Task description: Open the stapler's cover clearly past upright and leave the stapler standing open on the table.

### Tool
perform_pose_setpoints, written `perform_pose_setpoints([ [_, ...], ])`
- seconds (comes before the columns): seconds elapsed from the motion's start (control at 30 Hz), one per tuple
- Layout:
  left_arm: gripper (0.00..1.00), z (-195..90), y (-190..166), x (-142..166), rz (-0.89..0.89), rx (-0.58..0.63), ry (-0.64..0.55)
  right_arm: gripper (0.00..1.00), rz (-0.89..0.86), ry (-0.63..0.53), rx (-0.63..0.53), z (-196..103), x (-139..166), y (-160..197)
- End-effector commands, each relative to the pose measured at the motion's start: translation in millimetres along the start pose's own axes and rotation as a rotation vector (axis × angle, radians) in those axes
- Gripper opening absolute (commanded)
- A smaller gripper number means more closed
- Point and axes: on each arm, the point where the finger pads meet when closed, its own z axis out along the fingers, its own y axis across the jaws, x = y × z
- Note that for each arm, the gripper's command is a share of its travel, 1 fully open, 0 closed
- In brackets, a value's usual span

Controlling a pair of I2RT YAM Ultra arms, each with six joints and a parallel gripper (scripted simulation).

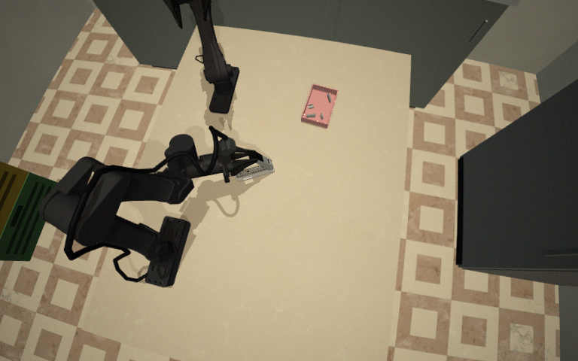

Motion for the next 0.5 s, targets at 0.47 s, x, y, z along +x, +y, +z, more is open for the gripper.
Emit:
perform_pose_setpoints([
  [0.47, 0.58, -2, 1, -7, -0.003, 0.002, -0.013, 0.18, 0.016, 0.19, -0.004, 18, -11, 3],
])
